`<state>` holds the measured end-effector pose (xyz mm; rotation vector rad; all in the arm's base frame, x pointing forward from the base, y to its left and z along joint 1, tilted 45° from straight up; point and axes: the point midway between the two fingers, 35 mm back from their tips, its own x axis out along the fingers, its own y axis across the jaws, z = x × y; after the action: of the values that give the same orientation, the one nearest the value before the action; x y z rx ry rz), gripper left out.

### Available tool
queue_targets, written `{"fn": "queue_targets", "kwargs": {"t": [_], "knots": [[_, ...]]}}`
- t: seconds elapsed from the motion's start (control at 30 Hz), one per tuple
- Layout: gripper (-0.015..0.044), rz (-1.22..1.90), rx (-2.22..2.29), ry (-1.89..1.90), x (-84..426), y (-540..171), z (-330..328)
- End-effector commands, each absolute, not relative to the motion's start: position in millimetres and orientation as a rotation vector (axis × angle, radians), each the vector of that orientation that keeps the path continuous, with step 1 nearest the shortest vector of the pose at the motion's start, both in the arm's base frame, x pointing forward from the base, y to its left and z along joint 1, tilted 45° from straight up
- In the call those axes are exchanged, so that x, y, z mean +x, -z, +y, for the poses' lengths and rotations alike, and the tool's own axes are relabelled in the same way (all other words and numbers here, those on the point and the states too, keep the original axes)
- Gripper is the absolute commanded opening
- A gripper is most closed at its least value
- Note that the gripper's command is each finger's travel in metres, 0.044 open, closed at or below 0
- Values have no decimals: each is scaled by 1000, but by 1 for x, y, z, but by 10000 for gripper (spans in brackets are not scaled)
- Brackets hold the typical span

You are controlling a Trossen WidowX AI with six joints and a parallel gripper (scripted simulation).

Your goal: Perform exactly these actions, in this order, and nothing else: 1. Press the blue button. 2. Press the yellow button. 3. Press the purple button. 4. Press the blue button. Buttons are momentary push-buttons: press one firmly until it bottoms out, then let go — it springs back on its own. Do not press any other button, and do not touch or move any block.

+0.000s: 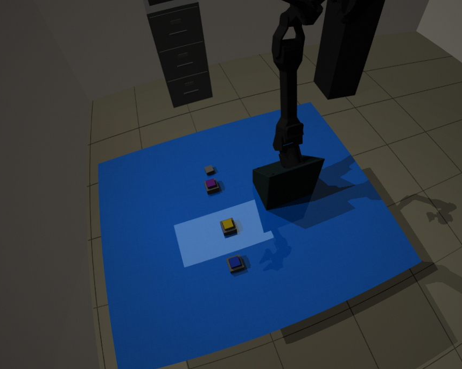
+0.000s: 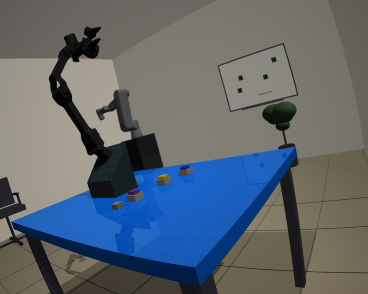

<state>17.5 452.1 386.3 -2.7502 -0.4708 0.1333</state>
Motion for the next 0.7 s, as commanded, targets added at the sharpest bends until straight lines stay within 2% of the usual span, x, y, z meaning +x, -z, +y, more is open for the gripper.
{"fn": "queue_targets", "kwargs": {"t": [0.0,0.33,0.67], "knots": [[400,-468,-2747,-138,19,-384,453],[400,-140,-2440,-401,122,-242,476],[400,396,-1968,-457,225,-98,432]]}}
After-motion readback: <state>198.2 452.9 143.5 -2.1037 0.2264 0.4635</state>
